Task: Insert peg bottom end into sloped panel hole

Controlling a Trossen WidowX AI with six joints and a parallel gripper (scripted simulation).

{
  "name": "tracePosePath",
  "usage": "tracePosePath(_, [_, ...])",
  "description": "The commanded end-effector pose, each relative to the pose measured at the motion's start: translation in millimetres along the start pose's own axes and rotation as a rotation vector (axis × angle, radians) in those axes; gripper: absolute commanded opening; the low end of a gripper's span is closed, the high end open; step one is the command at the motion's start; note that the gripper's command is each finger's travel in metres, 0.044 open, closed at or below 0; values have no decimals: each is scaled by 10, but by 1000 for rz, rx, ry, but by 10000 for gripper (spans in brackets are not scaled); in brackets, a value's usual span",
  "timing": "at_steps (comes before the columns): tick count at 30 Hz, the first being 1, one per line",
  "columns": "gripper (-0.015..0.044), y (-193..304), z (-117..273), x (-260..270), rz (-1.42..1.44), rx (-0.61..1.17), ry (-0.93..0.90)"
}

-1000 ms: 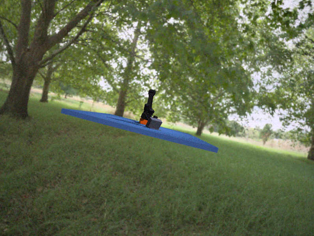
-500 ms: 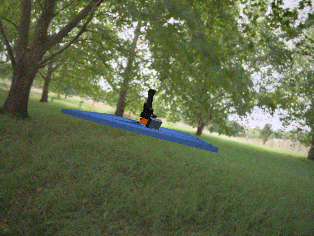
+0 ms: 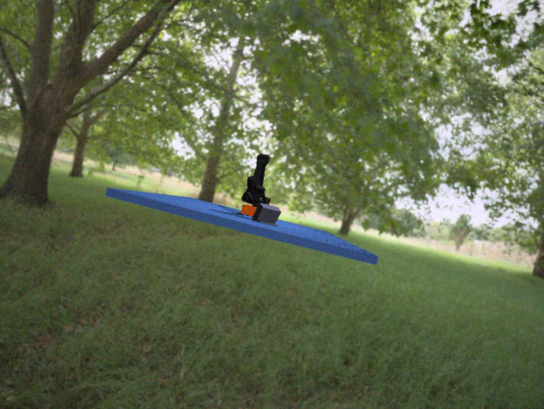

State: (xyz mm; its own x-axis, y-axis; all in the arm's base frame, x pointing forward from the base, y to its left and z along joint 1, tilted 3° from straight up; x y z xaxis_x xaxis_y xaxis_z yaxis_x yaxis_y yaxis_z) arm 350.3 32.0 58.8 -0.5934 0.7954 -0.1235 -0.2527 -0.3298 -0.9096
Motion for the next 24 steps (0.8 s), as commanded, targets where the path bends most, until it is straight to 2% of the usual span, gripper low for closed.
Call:
tracePosePath(1, [440,18,66,15,-2,5,-6])
tracePosePath(24, [440,-2,321,-24,-3,4,-4])
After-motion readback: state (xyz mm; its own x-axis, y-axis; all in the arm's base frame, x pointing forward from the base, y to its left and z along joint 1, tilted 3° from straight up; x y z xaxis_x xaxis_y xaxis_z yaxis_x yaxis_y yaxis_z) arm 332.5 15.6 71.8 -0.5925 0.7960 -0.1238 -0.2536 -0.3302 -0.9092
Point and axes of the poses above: the point midway between the two fingers, 35 mm back from their tips, its own z axis back along the fingers, its own x axis across the jaws, y = z × x, the point moved 3 cm from there along z, back along the fingers, and after that the axes turned 3 degrees about z, right-handed, at the moved point
